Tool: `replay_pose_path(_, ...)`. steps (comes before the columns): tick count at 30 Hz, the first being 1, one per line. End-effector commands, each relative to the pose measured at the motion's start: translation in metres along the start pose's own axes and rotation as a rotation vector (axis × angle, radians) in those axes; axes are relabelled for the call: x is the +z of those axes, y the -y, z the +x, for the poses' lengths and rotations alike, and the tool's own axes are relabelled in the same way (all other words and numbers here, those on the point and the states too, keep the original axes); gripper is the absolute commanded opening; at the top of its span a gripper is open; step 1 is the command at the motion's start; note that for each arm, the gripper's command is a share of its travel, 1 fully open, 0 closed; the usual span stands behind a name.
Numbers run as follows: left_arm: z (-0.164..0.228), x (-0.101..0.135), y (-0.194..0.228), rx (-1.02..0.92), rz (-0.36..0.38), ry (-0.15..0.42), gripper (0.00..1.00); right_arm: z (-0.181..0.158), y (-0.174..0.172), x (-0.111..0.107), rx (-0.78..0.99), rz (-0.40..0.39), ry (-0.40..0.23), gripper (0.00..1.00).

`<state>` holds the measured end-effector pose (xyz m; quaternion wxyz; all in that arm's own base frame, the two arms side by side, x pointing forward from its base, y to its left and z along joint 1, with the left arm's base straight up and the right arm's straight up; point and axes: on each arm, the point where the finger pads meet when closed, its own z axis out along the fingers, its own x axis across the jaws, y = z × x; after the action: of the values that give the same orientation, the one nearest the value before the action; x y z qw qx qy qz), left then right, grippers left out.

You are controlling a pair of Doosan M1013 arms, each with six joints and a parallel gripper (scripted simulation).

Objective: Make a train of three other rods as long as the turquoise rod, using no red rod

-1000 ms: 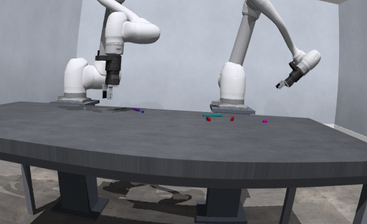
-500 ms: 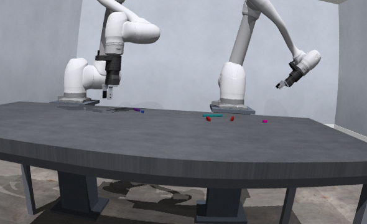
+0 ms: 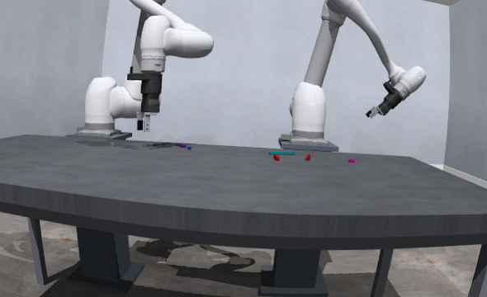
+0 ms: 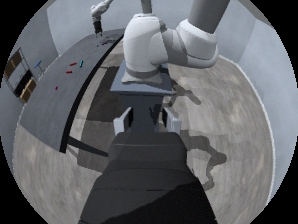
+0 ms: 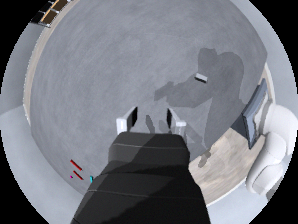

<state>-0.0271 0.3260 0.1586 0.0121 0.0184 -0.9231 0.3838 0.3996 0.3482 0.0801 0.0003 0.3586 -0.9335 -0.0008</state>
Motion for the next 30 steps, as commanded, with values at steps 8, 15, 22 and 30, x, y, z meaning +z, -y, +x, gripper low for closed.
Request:
replay_pose_path(8, 0.003, 0.002, 0.002, -0.002, -0.003, 0.001, 1.0, -0.037, -0.059, -0.005, 0.393, 0.005, -0.001, 1.0)
replay_pose_path(15, 0.003, 0.002, 0.002, -0.002, -0.003, 0.001, 1.0, -0.06, -0.113, -0.007, 0.695, 0.005, 0.0, 1.0)
replay_pose_path(22, 0.003, 0.002, 0.002, -0.002, -0.003, 0.001, 1.0, -0.073, -0.152, -0.008, 0.894, 0.005, 0.001, 1.0)
replay_pose_path(30, 0.003, 0.002, 0.002, -0.002, -0.003, 0.001, 1.0, -0.072, -0.152, -0.008, 0.896, 0.003, 0.002, 0.54)
